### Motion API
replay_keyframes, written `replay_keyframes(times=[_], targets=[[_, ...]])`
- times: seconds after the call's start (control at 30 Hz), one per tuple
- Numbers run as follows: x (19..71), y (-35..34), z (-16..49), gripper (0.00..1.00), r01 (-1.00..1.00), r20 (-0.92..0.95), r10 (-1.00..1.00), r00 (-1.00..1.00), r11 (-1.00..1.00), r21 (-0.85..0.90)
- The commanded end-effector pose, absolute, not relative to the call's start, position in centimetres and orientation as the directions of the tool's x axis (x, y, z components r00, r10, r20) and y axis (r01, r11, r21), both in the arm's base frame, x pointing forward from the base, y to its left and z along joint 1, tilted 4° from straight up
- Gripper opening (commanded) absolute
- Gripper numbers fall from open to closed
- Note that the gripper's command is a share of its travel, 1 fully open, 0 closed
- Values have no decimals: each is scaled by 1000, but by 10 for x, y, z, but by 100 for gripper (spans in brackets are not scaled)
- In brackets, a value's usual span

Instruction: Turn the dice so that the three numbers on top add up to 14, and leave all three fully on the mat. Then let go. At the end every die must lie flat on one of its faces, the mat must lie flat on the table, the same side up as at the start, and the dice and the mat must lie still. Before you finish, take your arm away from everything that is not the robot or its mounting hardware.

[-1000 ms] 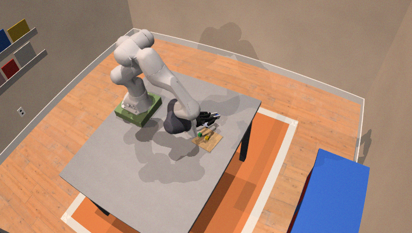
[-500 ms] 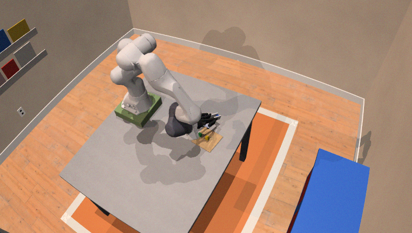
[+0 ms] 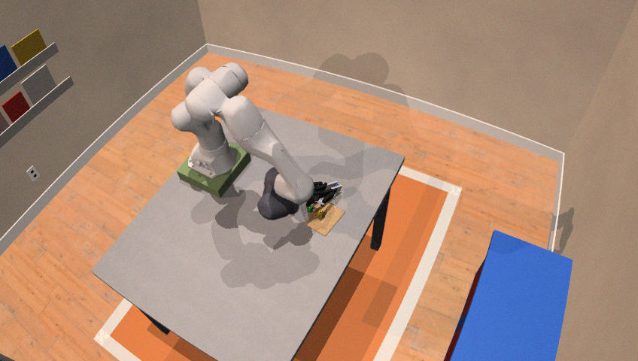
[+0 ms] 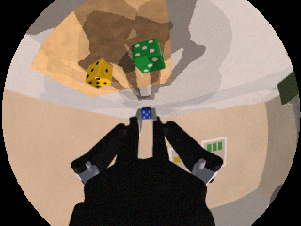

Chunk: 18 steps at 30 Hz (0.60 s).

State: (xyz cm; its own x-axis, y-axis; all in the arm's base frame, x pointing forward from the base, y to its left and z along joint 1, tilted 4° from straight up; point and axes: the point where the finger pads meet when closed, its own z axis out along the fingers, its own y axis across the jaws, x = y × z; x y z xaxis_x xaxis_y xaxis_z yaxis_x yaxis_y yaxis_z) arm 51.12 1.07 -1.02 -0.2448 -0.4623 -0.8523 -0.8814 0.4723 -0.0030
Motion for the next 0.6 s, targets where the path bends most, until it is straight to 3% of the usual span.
replay_keyframes(times=[0.0,0.57], targets=[[514,6,-16,9,-885,-849,-483,-214,463,-41],[514,5,-18,9,-885,-849,-483,-214,463,-41]])
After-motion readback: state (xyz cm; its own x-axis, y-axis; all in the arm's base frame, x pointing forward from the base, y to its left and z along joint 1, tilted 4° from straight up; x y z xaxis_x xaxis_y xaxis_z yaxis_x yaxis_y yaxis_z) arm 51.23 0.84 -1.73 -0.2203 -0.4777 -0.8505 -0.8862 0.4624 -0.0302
